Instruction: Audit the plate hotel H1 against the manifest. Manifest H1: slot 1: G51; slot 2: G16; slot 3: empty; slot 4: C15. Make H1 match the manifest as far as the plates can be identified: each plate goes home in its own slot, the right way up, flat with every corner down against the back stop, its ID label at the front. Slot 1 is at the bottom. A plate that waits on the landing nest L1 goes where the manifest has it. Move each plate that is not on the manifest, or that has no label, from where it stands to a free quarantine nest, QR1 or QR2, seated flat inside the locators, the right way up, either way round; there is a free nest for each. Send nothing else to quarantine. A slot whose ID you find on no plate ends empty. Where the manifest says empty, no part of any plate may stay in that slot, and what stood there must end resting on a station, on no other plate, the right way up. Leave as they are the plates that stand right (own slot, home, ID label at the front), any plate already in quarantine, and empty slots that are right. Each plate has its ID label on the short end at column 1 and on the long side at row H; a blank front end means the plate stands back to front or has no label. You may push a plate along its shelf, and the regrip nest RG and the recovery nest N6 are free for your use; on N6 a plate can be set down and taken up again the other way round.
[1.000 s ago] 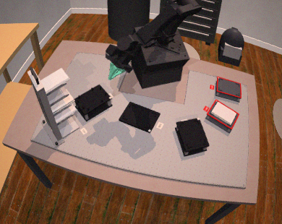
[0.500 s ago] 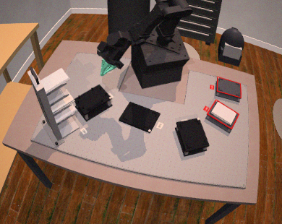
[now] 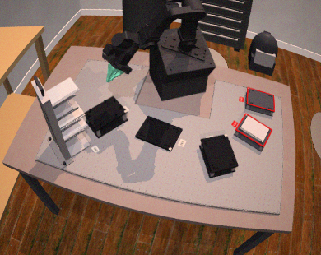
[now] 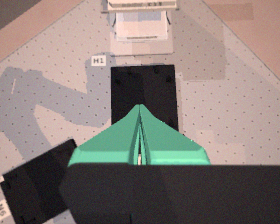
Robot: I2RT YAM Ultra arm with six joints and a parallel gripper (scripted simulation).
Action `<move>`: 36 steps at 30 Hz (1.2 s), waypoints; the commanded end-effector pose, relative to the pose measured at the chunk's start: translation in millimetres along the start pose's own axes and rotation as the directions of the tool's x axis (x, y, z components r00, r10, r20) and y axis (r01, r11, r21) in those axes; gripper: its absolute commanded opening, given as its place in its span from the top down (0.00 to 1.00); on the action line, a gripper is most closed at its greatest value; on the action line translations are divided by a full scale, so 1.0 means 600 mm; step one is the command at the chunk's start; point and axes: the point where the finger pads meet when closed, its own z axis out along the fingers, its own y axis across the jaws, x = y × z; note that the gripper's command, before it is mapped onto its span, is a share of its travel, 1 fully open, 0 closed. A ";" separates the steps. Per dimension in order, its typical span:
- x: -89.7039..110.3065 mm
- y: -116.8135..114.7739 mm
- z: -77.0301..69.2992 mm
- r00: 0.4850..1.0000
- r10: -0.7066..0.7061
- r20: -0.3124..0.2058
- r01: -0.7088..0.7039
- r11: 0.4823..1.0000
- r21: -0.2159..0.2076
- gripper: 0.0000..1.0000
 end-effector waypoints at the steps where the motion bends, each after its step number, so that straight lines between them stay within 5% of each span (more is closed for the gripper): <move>1: -0.026 -0.006 -0.002 0.998 -0.039 0.041 0.040 0.999 -0.014 1.00; 10: -0.027 -0.012 -0.002 0.998 -0.039 0.041 0.040 0.999 -0.014 1.00; 11: -0.031 -0.012 -0.006 0.998 -0.039 0.041 0.040 0.999 -0.014 0.00; 36: -0.110 -0.010 -0.091 0.998 -0.040 0.041 0.041 0.999 -0.013 0.00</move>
